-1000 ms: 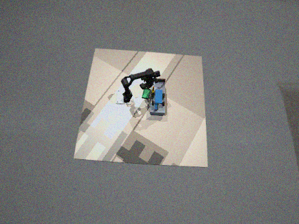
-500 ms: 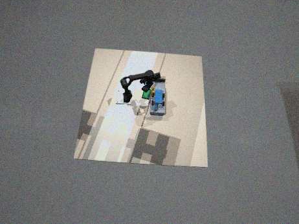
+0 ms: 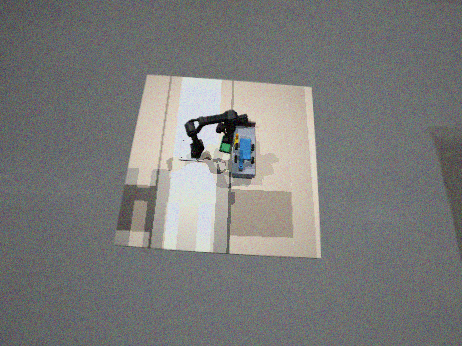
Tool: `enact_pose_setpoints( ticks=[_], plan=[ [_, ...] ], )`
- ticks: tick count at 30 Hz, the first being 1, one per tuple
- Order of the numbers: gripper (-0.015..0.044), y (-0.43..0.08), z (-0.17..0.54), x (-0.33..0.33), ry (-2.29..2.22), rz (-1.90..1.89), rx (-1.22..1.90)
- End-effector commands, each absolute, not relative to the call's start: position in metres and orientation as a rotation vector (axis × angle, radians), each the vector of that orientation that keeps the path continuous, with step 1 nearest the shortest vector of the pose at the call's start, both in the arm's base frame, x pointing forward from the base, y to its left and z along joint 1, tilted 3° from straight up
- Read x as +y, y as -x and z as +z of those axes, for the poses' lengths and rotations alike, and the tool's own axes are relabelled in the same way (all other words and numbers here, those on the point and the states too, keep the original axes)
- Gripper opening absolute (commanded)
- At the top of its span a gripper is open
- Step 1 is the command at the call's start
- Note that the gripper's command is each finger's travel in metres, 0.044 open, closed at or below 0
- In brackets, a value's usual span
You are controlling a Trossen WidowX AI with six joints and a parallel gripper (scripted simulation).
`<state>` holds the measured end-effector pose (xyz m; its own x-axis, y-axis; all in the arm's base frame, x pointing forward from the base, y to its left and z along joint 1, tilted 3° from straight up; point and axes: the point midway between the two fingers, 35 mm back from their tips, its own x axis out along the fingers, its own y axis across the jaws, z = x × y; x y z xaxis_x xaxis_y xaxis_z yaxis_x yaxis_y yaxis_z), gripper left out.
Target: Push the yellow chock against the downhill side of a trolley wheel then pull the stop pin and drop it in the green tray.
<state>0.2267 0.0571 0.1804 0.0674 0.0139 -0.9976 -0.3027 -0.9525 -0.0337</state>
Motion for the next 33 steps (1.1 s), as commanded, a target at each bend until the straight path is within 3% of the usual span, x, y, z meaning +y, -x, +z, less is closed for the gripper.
enact_pose_setpoints(
  ticks=[1, 33],
  plan=[
    [0.0, -0.226, 0.181, 0.058, 2.12, 1.977, 0.272],
    [0.0, -0.219, 0.114, 0.078, 2.067, 1.878, 0.086]
  ],
)
